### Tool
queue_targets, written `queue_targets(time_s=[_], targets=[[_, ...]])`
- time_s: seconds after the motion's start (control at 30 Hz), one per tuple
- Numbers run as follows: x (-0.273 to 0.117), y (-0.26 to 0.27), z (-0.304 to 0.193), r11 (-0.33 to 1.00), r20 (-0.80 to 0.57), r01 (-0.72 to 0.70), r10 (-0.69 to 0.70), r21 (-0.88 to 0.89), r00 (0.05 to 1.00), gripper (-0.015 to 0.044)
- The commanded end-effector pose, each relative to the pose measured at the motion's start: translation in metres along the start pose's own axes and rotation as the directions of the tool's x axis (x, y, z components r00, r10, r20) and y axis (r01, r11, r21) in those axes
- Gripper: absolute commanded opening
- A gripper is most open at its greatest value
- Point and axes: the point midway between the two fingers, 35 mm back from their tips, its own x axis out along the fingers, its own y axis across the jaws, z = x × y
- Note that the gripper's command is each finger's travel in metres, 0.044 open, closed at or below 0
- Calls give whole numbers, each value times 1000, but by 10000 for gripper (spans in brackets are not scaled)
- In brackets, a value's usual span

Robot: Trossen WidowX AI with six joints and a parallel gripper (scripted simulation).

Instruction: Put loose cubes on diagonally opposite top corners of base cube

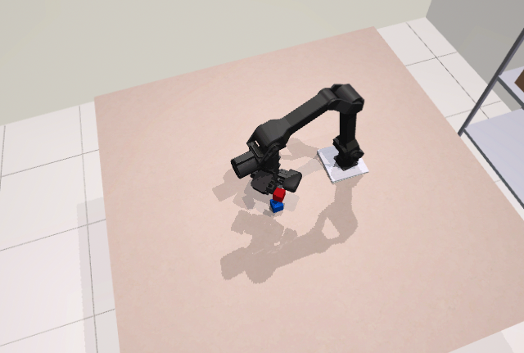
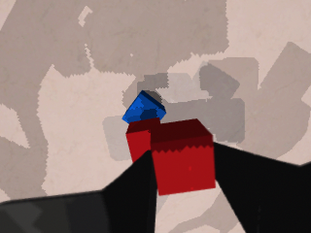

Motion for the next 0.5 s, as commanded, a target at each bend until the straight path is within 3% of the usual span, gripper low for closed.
queue_targets(time_s=[0.0,0.47], targets=[[0,6,8,1000,6,-4,4,11,1000,105],[2,25,26,1000,6,-8,8,29,1000,105]])
